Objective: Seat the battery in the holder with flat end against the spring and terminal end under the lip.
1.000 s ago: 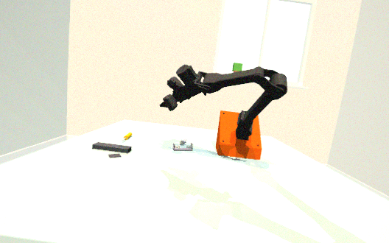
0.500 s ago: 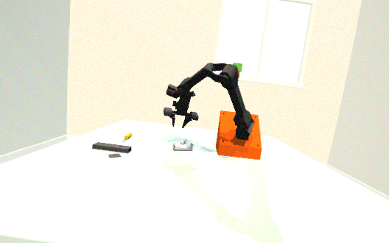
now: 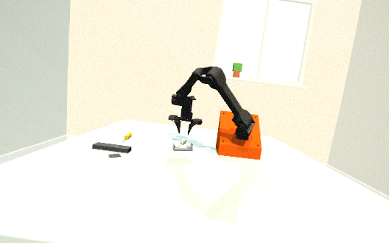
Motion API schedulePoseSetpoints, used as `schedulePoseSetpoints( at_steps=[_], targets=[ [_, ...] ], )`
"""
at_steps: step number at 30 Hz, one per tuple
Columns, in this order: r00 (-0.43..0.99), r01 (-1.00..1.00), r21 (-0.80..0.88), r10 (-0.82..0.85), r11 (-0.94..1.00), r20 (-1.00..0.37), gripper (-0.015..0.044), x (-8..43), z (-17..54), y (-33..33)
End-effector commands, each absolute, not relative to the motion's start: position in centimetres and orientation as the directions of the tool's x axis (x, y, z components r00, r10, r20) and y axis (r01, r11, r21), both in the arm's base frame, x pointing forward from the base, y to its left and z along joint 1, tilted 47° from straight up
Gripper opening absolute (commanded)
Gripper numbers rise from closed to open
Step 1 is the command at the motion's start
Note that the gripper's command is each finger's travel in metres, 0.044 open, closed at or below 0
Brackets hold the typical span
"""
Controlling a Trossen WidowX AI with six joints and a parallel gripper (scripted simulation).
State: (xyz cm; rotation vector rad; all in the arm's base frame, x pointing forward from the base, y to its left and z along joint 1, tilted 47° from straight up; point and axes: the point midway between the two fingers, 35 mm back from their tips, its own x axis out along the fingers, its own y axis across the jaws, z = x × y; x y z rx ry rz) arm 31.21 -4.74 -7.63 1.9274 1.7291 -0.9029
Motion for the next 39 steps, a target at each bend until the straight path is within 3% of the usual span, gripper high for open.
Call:
schedulePoseSetpoints(
  at_steps=[1,28,33,39],
  targets=[
    [0.021,0.978,-0.138,0.728,-0.159,-0.685,0.0245,31.1,-8.2,-4.1],
    [0.021,0.978,-0.139,0.731,-0.158,-0.683,0.0245,31.1,-10.9,-1.1],
    [0.021,0.978,-0.139,0.731,-0.158,-0.683,0.0114,31.1,-10.9,-1.1],
    [0.021,0.978,-0.139,0.731,-0.158,-0.683,0.0082,31.1,-10.9,-1.1]
  ],
)
